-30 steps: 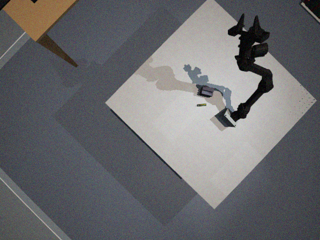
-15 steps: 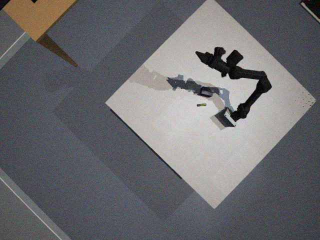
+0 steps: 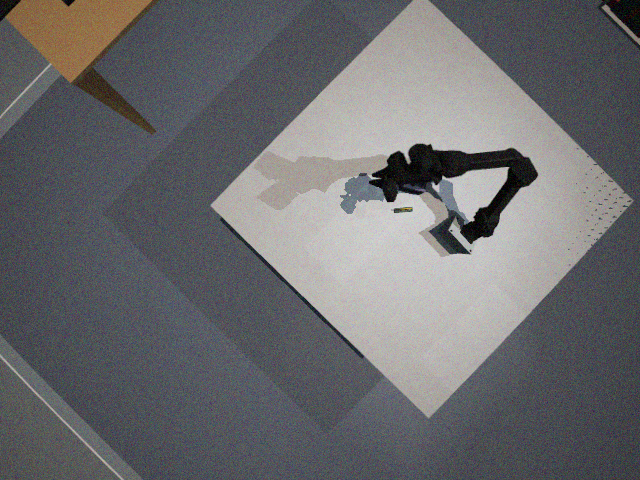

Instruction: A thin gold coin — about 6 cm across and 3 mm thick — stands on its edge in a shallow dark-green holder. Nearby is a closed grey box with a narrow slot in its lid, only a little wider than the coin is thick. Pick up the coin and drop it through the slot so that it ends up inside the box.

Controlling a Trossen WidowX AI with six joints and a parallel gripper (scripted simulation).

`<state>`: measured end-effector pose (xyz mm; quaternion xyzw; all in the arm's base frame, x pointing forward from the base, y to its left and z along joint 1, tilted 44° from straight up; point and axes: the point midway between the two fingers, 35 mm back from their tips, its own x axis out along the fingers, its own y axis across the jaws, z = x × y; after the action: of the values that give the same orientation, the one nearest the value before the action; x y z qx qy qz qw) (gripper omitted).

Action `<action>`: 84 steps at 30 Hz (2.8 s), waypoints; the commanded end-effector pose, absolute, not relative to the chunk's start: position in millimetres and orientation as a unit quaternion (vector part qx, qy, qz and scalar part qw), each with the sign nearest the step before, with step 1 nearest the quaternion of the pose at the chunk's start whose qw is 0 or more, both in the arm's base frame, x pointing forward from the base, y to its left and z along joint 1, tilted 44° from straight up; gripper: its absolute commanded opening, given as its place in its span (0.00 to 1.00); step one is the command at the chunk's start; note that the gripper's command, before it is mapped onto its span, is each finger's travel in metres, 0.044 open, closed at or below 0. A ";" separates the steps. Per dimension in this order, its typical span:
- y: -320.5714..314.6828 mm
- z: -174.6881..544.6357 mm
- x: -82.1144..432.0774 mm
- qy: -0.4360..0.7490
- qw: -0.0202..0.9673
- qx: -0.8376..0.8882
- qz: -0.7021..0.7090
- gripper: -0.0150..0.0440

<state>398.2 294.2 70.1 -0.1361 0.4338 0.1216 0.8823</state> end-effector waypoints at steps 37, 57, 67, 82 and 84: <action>106.5 -40.8 244.0 0.693 0.486 -0.529 0.056 0.53; 89.0 -61.1 246.7 0.693 0.487 -0.529 0.056 0.53; 77.9 -72.7 247.2 0.693 0.486 -0.530 0.056 0.53; 63.8 -86.2 246.7 0.693 0.486 -0.530 0.055 0.48; 63.8 -86.2 246.7 0.693 0.486 -0.530 0.055 0.39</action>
<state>247.9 66.9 -85.1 -0.5273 0.6926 0.0554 0.4891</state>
